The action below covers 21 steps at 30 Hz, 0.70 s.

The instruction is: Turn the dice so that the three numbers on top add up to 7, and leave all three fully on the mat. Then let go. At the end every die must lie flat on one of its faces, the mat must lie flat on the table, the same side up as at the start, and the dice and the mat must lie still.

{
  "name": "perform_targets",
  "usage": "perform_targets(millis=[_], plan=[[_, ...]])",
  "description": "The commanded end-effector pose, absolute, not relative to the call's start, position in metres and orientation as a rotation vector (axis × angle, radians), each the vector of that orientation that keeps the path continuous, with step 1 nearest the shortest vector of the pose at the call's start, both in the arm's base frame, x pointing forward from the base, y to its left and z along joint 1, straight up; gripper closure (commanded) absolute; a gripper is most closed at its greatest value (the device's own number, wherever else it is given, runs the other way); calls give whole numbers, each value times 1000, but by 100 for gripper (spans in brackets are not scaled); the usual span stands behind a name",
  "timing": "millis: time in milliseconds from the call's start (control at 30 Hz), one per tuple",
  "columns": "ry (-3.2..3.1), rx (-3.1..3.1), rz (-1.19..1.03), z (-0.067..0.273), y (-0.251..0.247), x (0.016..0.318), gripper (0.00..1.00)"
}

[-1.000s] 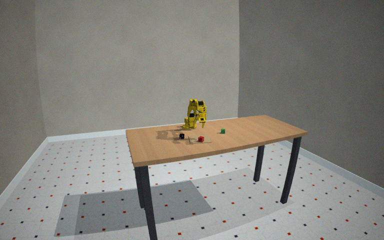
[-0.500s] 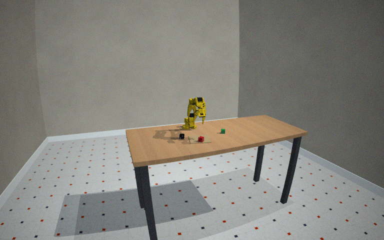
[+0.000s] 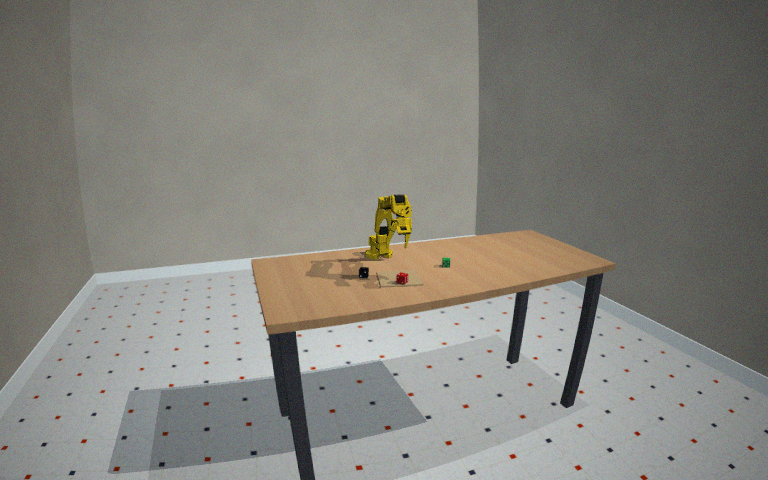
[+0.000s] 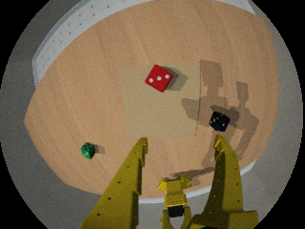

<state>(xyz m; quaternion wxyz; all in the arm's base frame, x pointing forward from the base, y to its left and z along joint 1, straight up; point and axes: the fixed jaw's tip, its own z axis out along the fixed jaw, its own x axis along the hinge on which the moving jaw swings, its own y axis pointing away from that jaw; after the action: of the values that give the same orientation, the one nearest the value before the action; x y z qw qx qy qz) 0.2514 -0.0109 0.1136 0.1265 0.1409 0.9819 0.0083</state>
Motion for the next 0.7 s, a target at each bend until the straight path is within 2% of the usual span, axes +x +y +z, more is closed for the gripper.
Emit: perform_targets(millis=[0, 267, 667], plan=[[2805, 436, 30, 126, -14, 251, 64], [2855, 494, 4, 115, -32, 244, 64], [3025, 715, -10, 80, -86, 207, 65]])
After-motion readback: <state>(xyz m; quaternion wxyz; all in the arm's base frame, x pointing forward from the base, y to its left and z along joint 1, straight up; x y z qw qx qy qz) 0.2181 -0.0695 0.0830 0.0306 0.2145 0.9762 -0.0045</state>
